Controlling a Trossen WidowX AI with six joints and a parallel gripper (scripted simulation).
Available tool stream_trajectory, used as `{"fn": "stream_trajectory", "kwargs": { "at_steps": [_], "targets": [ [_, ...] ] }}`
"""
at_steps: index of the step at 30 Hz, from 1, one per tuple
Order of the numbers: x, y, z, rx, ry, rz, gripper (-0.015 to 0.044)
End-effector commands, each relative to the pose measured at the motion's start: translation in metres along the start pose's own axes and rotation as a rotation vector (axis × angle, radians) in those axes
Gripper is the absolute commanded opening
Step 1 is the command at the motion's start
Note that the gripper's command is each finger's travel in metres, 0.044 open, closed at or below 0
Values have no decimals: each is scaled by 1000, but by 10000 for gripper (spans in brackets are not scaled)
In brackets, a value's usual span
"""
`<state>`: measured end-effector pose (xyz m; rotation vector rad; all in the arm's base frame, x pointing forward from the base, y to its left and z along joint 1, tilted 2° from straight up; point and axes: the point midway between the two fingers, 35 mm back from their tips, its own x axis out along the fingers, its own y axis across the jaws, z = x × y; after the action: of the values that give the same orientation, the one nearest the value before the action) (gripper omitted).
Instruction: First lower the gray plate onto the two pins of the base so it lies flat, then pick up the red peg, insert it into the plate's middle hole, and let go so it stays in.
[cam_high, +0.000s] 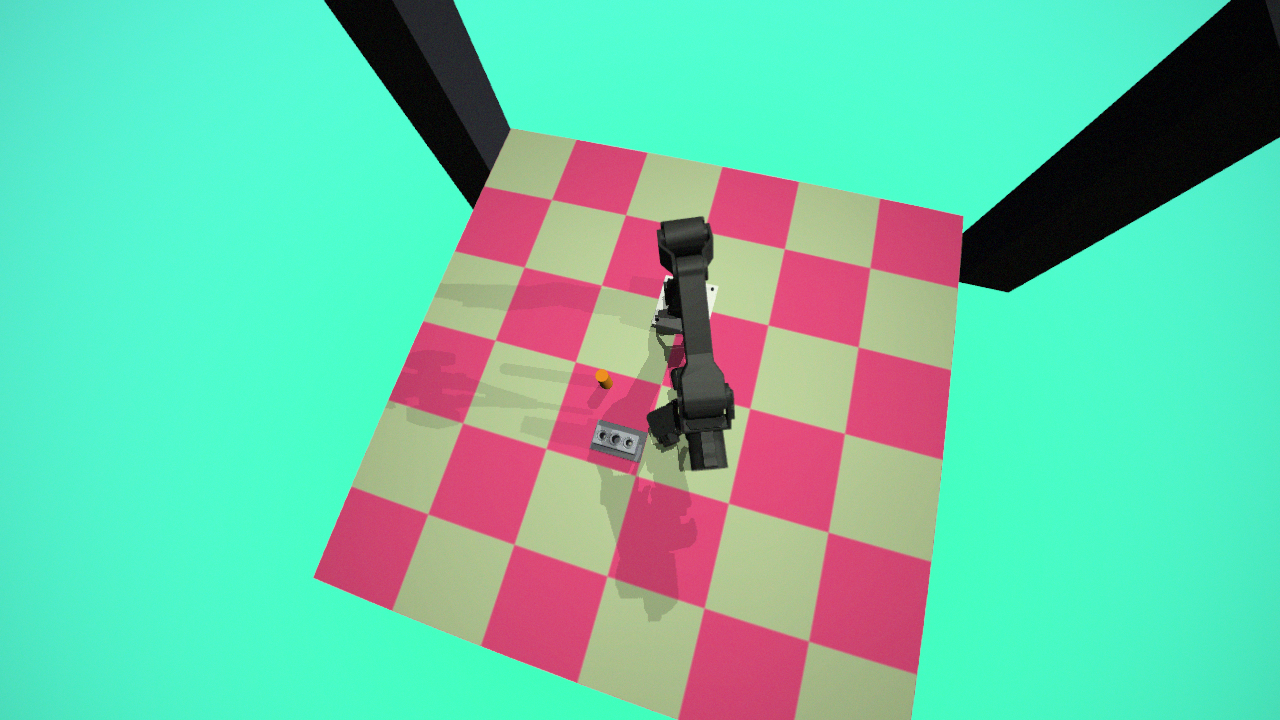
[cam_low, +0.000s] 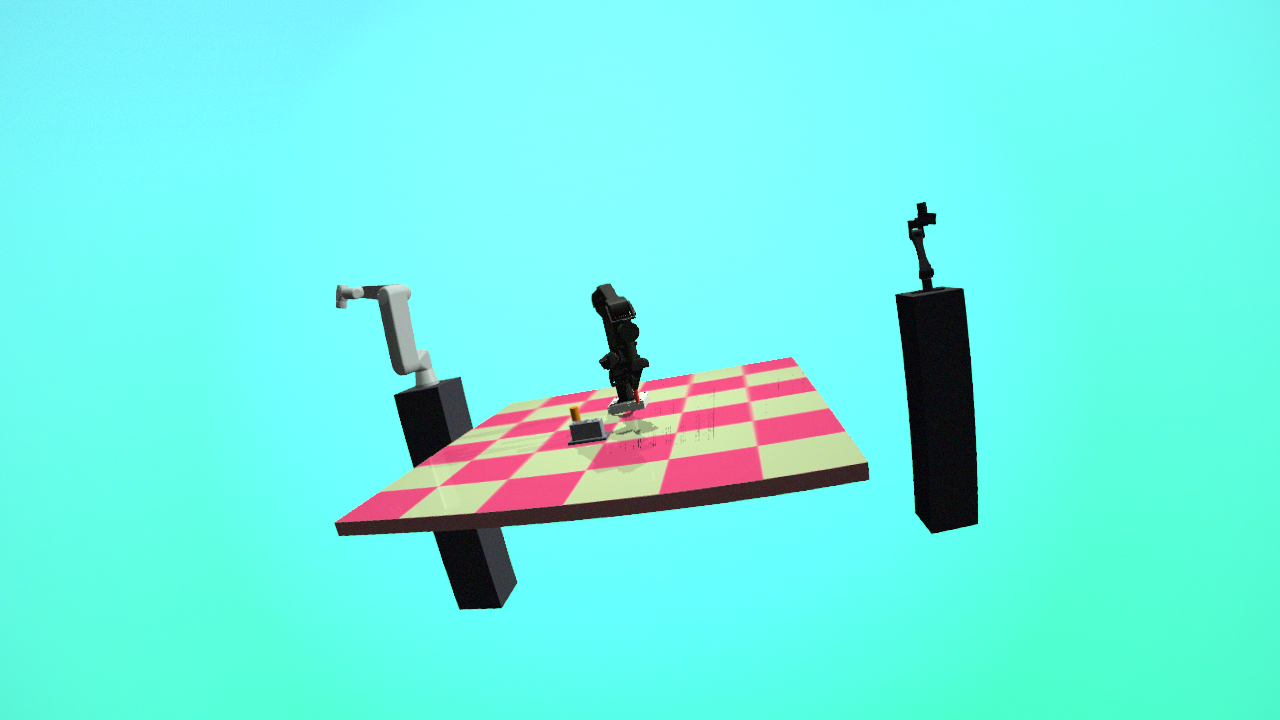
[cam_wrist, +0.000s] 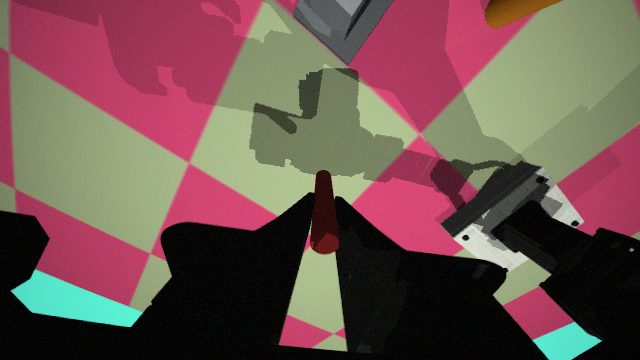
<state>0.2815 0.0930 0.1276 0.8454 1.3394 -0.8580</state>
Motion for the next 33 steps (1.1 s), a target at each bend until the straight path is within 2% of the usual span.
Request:
{"fn": "stream_trajectory", "kwargs": {
  "at_steps": [1,33],
  "targets": [
    [0,3,9,-3,0,-3,0],
    [-2,11,104,-1,-6,-2,0]
  ]
}}
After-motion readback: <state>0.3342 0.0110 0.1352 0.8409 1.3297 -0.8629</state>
